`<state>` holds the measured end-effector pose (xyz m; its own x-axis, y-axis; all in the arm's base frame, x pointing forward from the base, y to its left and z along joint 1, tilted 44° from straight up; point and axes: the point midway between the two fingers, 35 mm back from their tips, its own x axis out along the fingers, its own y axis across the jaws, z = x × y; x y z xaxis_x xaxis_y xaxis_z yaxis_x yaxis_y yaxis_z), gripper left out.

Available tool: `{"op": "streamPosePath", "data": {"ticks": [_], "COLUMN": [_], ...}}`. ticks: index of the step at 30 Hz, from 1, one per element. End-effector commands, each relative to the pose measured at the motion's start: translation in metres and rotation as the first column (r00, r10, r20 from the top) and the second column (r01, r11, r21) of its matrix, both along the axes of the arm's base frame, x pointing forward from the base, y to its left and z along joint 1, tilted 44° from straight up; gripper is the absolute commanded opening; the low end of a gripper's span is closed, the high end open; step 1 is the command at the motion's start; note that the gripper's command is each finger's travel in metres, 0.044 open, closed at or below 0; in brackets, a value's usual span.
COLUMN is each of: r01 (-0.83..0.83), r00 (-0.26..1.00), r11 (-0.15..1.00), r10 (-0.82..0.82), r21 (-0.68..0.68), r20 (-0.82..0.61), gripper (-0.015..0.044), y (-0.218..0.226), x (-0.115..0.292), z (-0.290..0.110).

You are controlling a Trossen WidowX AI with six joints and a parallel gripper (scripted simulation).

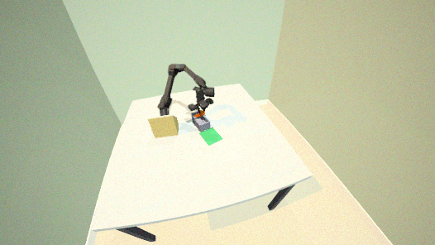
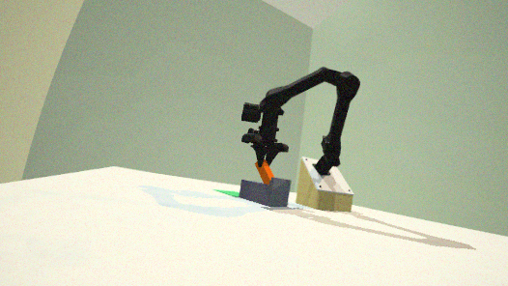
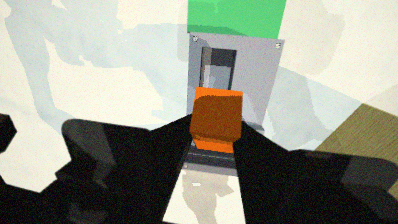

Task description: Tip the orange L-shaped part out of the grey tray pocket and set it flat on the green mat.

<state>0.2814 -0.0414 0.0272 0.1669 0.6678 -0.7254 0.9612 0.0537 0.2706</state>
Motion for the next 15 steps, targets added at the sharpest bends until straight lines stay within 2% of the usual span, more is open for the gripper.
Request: {"op": "streamPosePath", "data": {"ticks": [1, 15], "r01": [-0.001, -0.001], "r00": [1.0, 1.0], "r11": [1.0, 1.0], "r10": [0.001, 0.001], "r21": [-0.008, -0.008], "r20": [0.01, 0.009], "gripper": [0.0, 0.0], "y": [-0.006, -0.021], "x": [0.001, -0.003], "z": [0.006, 0.022]}}
